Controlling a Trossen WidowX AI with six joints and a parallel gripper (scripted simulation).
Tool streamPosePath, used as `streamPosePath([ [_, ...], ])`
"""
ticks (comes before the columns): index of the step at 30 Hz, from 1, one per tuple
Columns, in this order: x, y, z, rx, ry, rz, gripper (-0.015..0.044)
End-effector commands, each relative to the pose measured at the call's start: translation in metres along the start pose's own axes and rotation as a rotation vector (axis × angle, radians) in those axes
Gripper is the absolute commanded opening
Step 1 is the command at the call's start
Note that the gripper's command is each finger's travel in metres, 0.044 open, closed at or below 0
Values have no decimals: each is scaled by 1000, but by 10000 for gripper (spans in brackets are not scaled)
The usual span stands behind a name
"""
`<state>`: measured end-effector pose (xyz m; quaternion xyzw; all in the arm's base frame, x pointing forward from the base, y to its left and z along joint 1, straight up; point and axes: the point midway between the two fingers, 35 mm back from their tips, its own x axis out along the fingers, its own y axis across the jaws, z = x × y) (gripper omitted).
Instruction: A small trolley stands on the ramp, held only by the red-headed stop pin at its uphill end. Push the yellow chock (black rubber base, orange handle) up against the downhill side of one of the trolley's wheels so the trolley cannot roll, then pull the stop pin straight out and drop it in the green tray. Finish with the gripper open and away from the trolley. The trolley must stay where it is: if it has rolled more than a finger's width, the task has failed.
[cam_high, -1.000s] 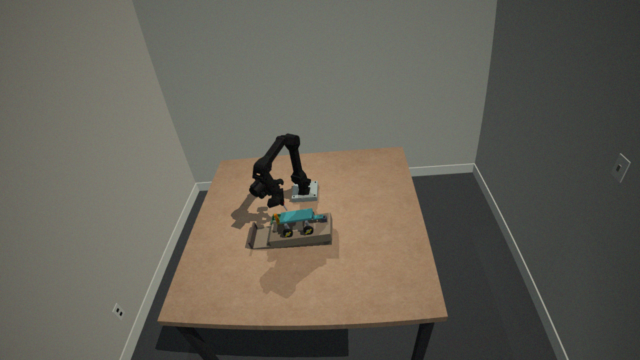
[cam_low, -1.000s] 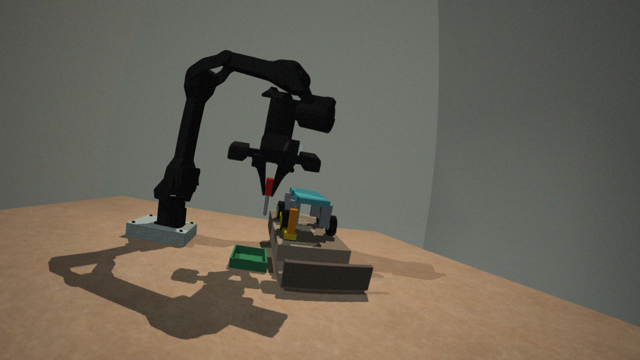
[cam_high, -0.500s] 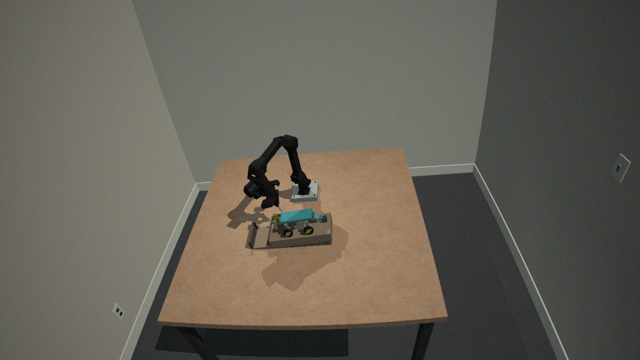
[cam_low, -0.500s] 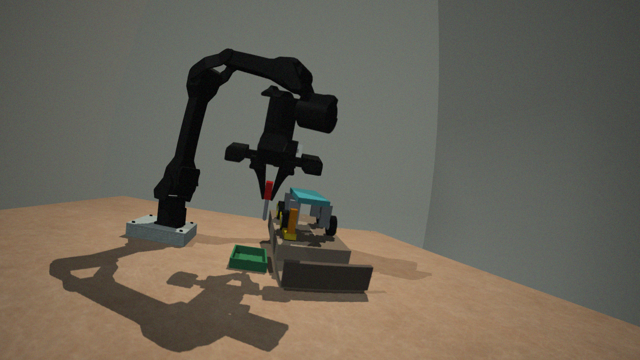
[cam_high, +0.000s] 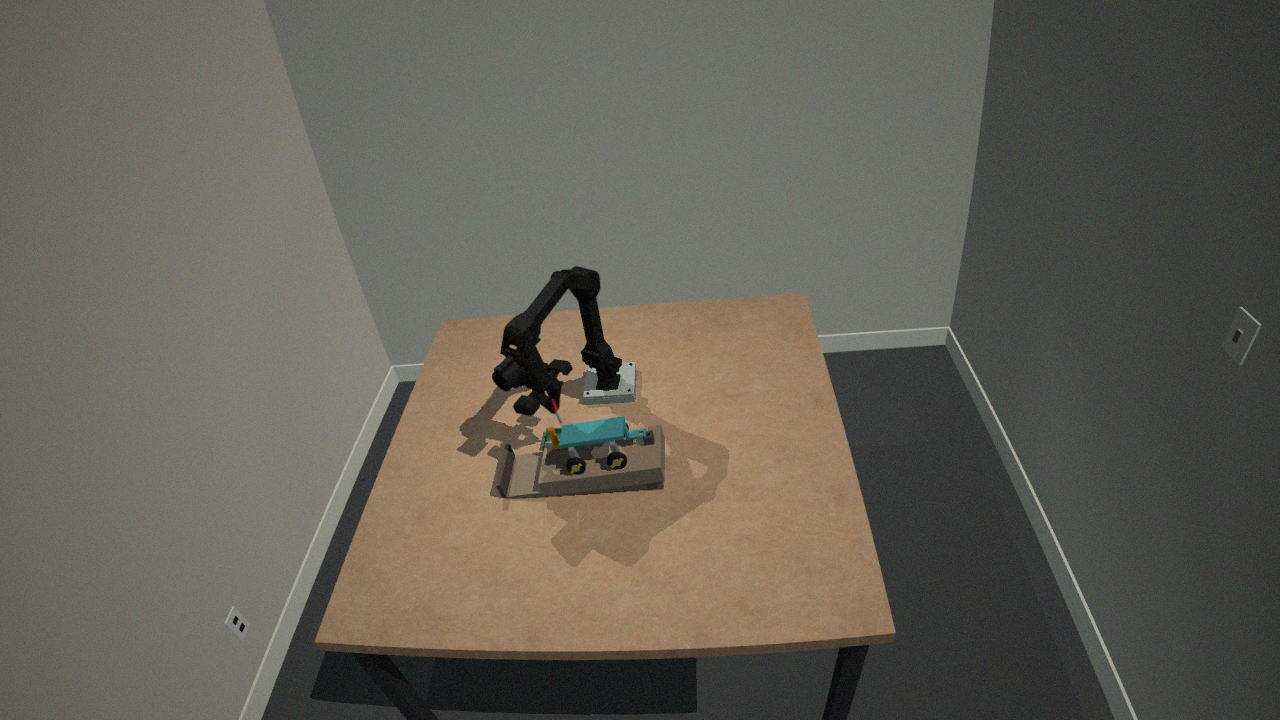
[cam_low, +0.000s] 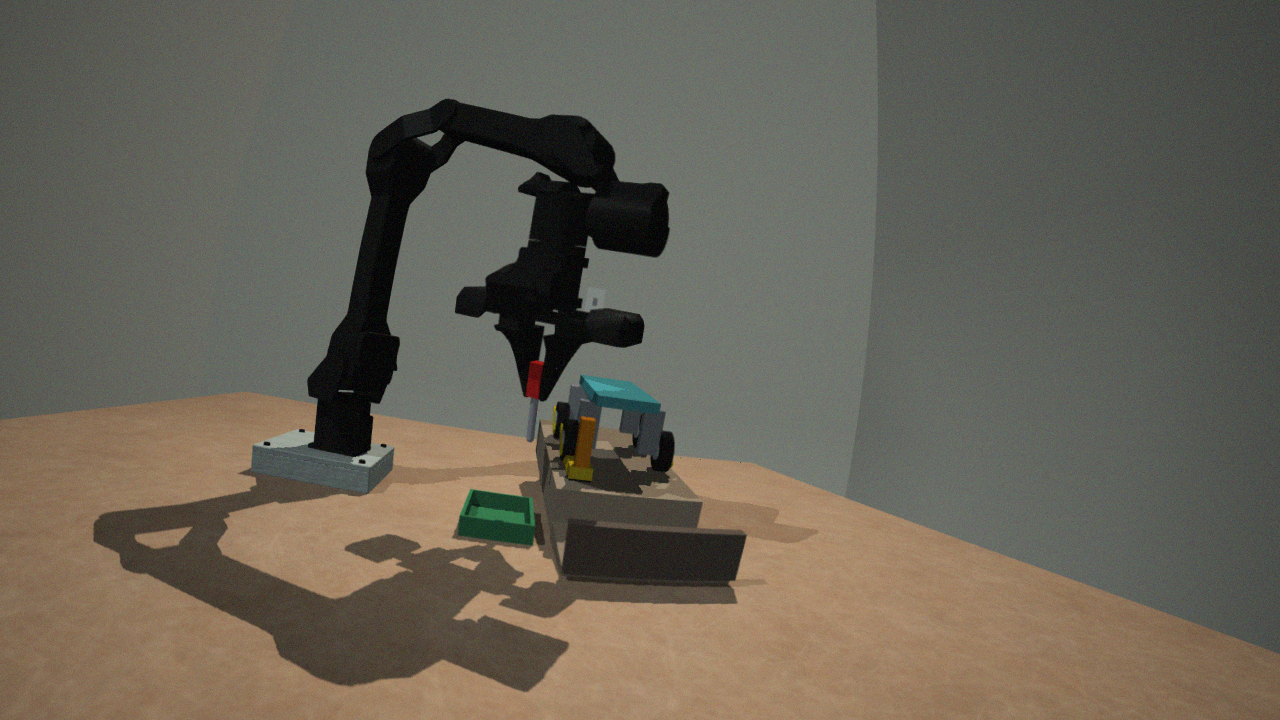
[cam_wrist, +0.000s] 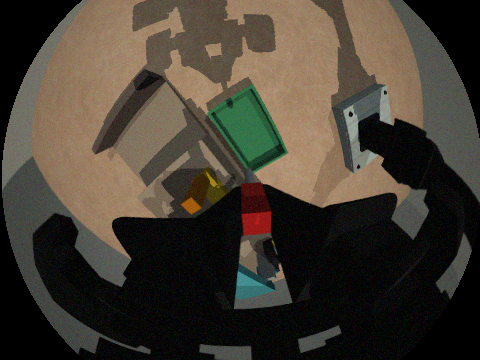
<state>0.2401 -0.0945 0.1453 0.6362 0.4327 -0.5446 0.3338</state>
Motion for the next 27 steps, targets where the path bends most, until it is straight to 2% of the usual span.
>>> streamPosePath([
  [1, 1, -2, 0, 140, -26, 13, 0],
  [27, 1, -4, -5, 931, -118, 141, 0],
])
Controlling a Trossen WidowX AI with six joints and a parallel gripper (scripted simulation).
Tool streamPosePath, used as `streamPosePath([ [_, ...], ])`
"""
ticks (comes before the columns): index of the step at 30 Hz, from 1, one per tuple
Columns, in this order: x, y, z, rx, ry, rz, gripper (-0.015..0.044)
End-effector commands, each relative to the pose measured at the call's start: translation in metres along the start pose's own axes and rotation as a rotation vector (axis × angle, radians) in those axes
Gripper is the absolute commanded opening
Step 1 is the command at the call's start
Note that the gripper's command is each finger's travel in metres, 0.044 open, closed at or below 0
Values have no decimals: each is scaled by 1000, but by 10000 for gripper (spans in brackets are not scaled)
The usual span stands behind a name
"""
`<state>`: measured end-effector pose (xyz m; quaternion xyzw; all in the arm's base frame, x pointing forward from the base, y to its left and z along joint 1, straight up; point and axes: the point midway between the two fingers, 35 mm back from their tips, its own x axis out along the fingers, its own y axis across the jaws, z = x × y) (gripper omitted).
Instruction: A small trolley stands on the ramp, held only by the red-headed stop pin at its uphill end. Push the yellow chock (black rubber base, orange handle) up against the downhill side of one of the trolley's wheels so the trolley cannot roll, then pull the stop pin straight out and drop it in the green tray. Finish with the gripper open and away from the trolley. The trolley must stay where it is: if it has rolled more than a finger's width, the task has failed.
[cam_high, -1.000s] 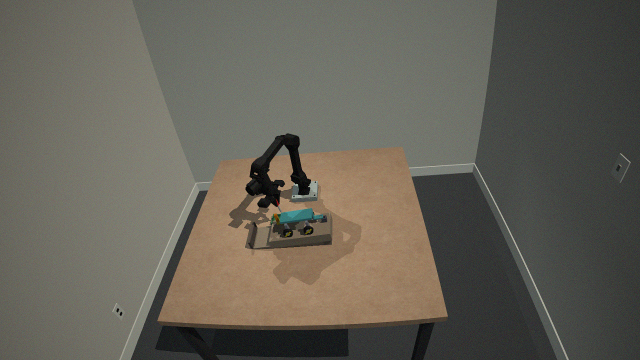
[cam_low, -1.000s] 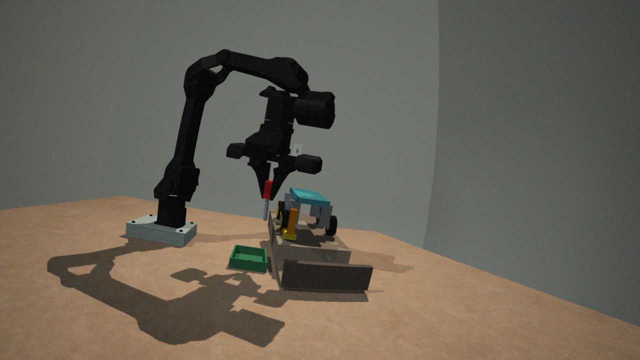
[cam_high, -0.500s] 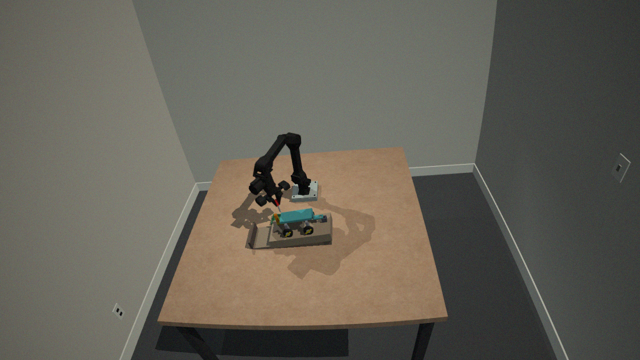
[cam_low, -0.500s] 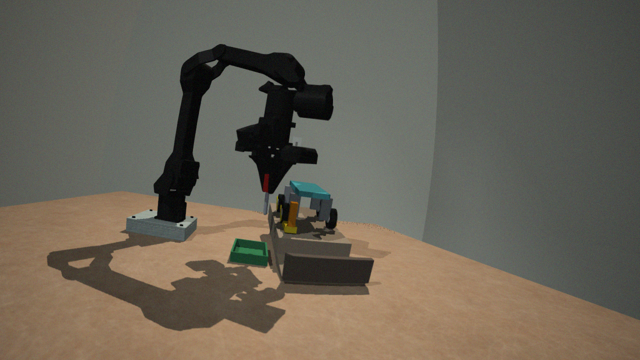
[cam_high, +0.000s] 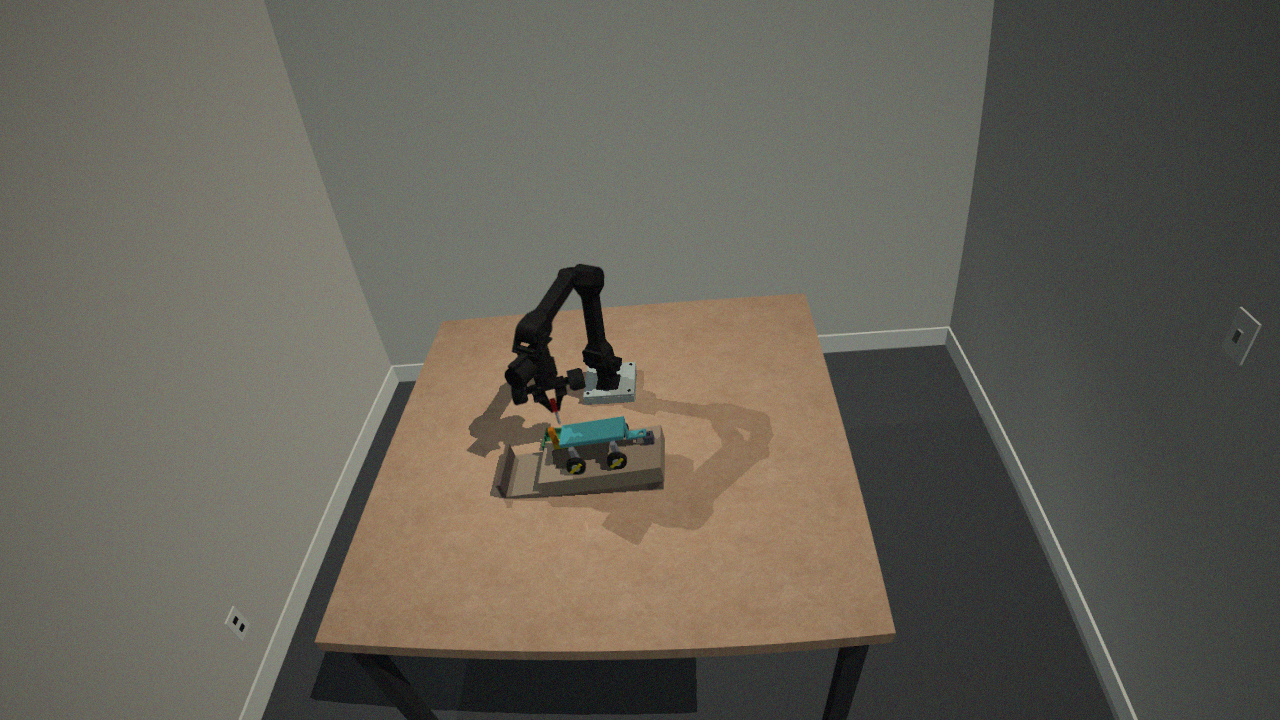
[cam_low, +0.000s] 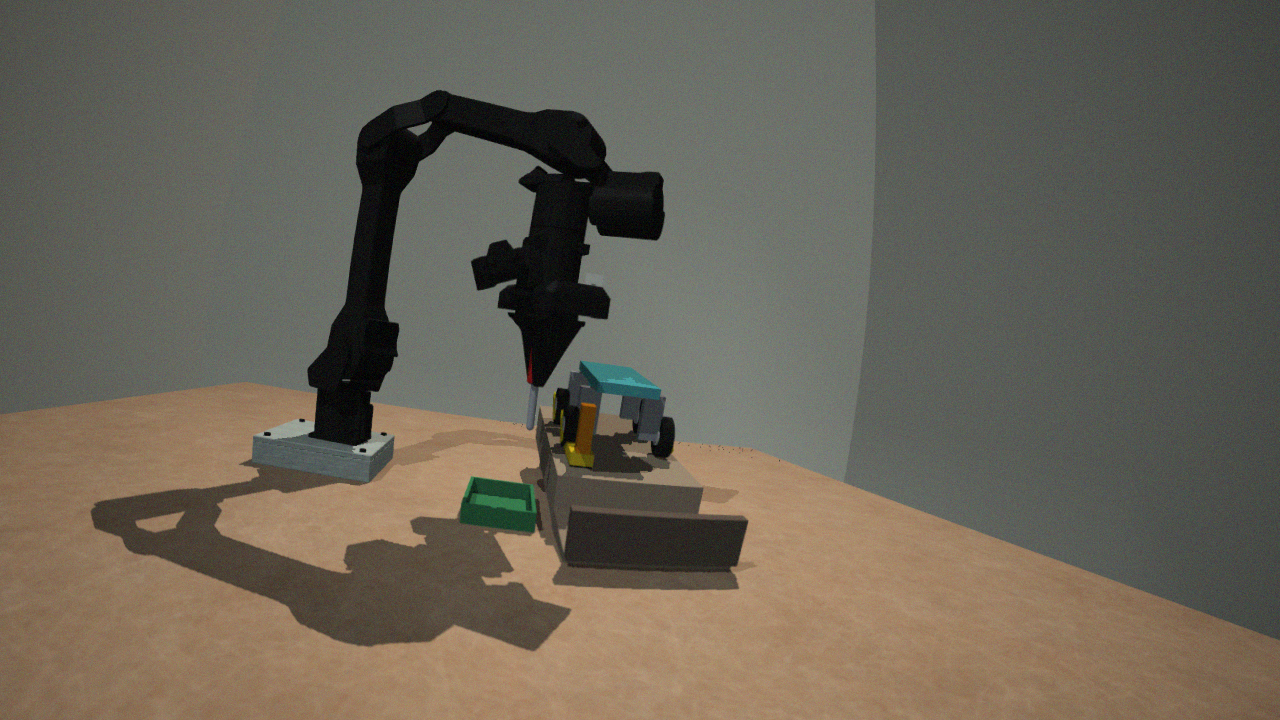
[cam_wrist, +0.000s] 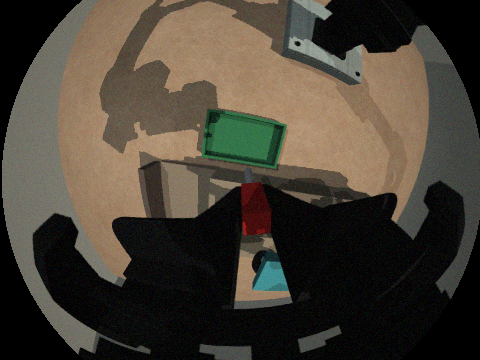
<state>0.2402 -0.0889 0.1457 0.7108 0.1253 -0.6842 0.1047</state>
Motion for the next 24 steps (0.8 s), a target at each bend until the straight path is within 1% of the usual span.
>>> streamPosePath([
  [1, 1, -1, 1, 142, -9, 28, 0],
  [4, 0, -2, 1, 213, -10, 42, 0],
  [12, 1, -2, 1, 219, -10, 43, 0],
  [24, 20, -6, 23, 267, -18, 49, 0],
])
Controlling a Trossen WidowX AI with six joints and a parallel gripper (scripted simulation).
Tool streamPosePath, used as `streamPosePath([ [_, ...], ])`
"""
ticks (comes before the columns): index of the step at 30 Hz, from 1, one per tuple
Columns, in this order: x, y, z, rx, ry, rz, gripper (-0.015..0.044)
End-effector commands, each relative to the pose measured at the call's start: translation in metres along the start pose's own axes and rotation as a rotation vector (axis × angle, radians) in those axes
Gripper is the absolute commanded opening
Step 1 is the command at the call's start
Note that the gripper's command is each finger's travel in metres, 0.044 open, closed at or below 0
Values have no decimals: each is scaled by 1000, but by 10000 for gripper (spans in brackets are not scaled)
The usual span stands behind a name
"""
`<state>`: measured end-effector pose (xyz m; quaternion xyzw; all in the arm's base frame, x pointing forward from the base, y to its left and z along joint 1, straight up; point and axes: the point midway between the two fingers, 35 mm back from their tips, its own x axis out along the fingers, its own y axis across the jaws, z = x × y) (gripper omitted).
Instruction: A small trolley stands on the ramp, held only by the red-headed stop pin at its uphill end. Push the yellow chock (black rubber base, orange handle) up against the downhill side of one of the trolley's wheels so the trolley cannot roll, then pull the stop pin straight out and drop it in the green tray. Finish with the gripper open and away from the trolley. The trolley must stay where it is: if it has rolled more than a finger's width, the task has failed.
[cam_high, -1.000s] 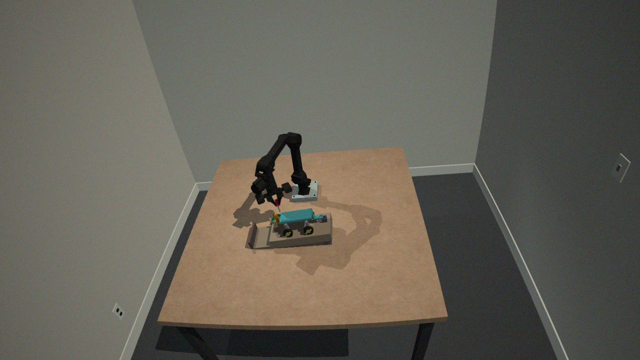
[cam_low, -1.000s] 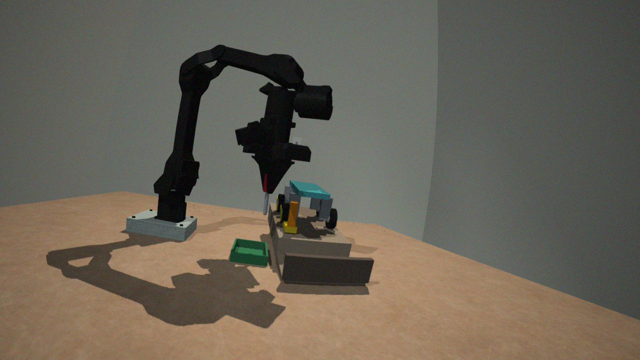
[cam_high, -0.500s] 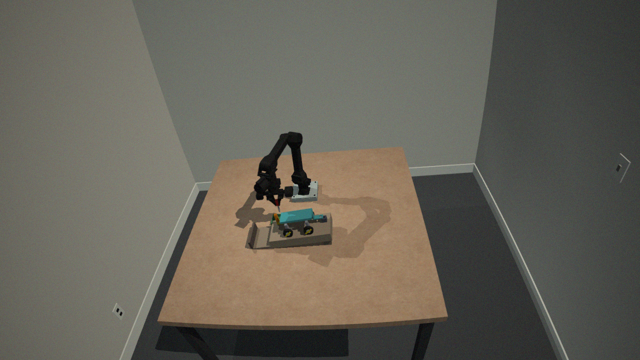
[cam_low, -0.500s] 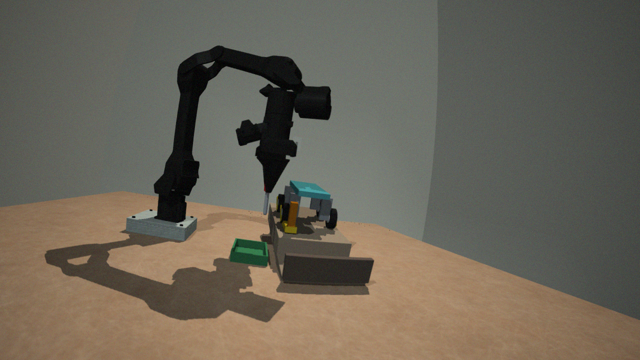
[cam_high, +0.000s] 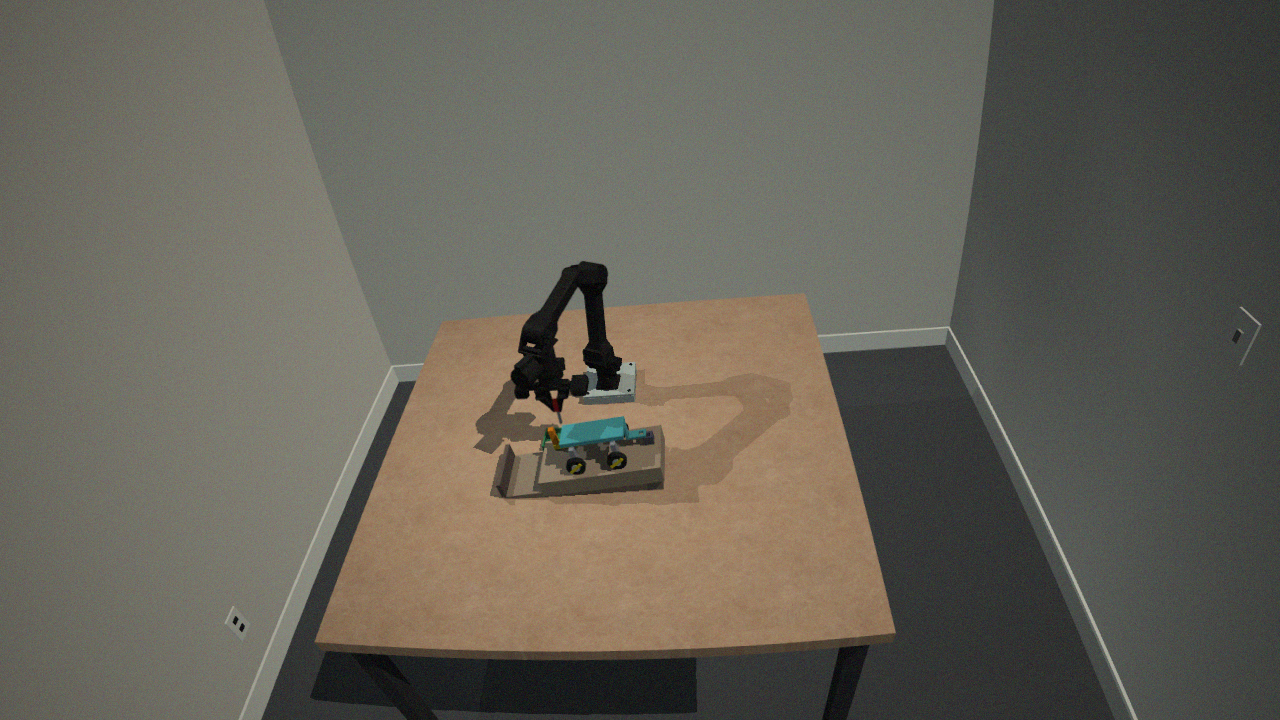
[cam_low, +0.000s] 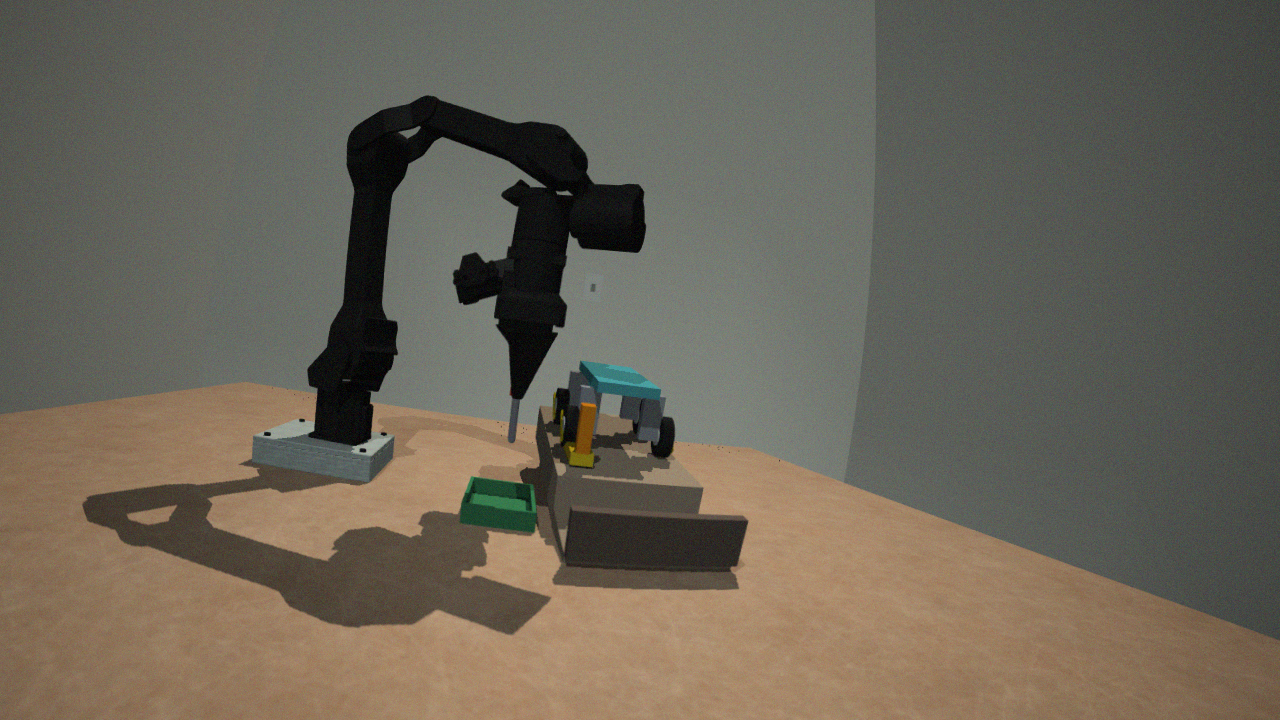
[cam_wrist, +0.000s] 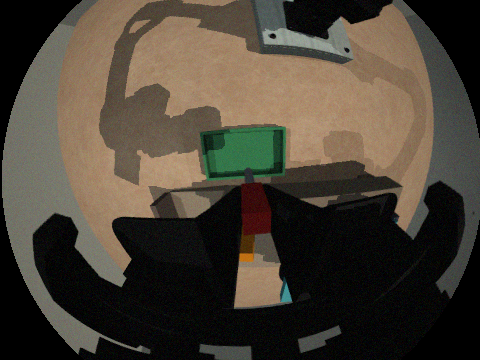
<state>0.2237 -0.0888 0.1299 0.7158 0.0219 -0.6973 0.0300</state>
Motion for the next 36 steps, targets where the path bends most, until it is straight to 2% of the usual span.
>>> streamPosePath([
  [1, 5, 0, 6, 15, -3, 6, 0],
  [5, 9, -1, 6, 14, -5, -31, 0],
  [10, 24, -5, 4, 14, -1, -160, 0],
  [33, 69, -28, 6, 14, -1, -168, 0],
  [36, 69, -27, 6, 14, -1, -168, 79],
])
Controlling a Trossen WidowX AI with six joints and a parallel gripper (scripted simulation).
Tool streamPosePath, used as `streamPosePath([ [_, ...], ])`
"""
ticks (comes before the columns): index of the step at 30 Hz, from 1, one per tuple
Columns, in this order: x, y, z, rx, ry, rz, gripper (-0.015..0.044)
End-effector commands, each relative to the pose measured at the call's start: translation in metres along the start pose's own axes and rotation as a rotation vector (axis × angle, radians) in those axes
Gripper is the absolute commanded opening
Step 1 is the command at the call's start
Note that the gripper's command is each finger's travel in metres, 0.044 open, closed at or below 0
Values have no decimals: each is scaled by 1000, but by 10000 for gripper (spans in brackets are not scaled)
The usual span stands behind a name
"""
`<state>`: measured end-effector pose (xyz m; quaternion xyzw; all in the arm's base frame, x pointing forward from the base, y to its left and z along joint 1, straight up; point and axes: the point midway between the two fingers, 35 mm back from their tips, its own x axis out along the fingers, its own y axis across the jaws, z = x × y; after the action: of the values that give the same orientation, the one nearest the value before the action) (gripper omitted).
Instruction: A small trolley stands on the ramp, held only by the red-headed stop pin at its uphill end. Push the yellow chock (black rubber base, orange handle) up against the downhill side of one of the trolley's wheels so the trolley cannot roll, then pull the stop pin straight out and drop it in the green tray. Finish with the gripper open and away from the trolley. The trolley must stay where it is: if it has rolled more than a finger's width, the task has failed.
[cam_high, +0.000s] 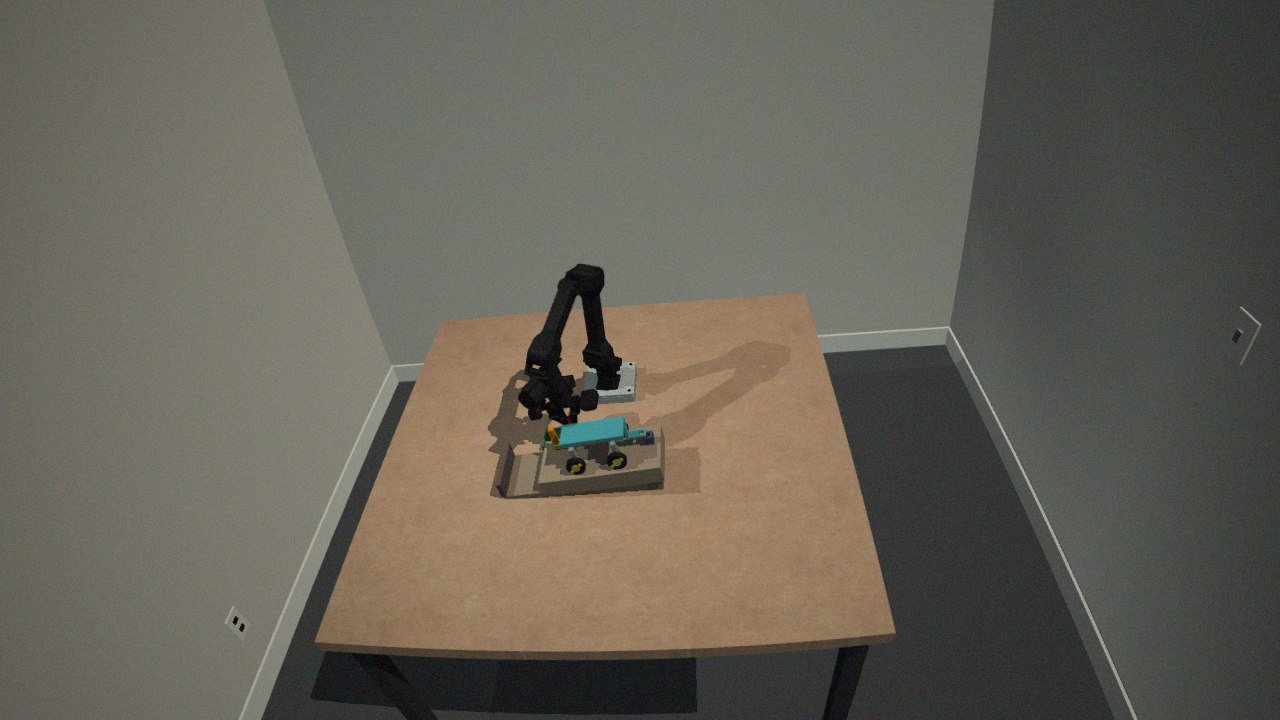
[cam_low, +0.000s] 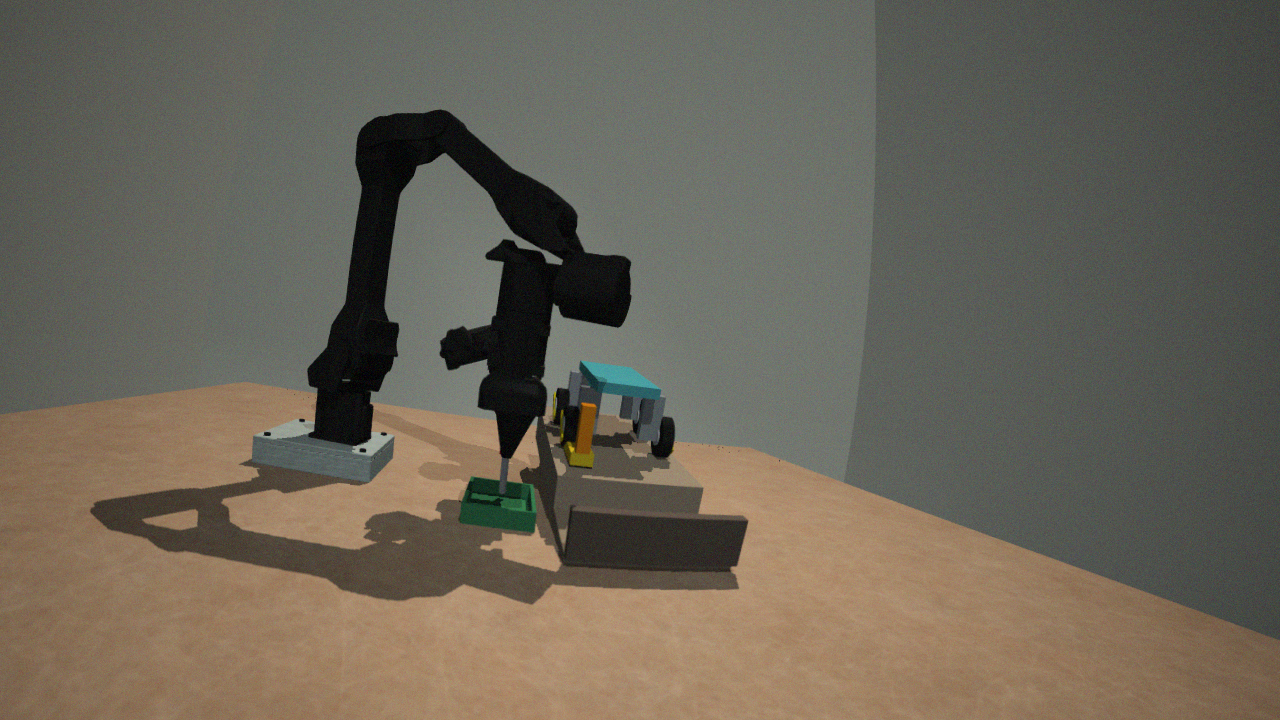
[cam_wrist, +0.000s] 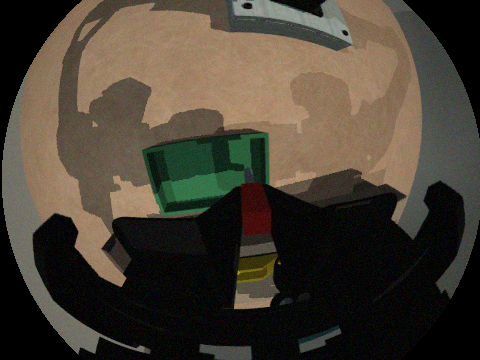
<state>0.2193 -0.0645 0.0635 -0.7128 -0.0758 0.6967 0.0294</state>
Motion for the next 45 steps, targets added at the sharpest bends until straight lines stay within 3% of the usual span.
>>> streamPosePath([
  [1, 3, -1, 1, 5, -3, -7, 105],
  [5, 2, 3, 1, 5, -3, -7, 190],
  [45, 8, 25, 2, 5, -3, -5, 190],
])
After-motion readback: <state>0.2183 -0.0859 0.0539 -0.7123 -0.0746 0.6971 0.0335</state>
